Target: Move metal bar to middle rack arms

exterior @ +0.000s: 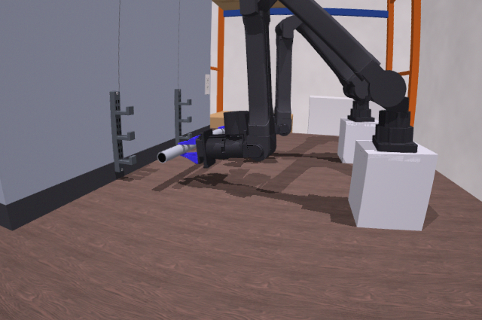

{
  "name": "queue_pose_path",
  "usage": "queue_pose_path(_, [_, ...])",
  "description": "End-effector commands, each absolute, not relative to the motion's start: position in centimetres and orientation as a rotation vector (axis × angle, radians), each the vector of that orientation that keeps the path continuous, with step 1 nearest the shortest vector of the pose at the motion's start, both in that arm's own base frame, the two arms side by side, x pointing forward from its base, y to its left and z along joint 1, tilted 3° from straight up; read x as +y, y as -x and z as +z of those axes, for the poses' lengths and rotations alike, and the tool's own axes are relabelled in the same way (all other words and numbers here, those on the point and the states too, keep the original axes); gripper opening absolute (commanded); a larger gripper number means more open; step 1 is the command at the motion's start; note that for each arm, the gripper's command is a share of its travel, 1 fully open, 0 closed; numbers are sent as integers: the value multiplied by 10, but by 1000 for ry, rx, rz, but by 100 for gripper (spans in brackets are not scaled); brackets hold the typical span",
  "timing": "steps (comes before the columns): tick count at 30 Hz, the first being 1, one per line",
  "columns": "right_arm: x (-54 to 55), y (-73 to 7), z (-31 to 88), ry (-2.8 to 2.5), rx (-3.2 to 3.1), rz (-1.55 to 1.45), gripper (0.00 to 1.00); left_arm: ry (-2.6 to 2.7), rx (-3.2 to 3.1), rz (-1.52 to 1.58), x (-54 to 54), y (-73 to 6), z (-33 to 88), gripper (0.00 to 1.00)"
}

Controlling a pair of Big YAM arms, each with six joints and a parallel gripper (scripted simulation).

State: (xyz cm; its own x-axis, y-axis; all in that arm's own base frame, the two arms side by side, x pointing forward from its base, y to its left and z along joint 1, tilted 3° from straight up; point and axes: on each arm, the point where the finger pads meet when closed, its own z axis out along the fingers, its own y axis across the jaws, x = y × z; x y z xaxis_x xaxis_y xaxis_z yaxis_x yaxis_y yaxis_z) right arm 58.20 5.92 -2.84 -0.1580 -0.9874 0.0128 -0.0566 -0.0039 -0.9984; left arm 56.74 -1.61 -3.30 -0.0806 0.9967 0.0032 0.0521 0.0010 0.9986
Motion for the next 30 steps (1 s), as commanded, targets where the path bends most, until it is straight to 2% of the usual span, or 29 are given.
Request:
queue_pose_path(1, [60, -585, 18, 1082, 1292, -1354, 0, -1080, 1227, 1337, -4, -554, 18, 0])
queue_pose_path(30, [68, -544, 12, 1082, 1292, -1354, 0, -1080, 1227, 1337, -5, -513, 26, 0])
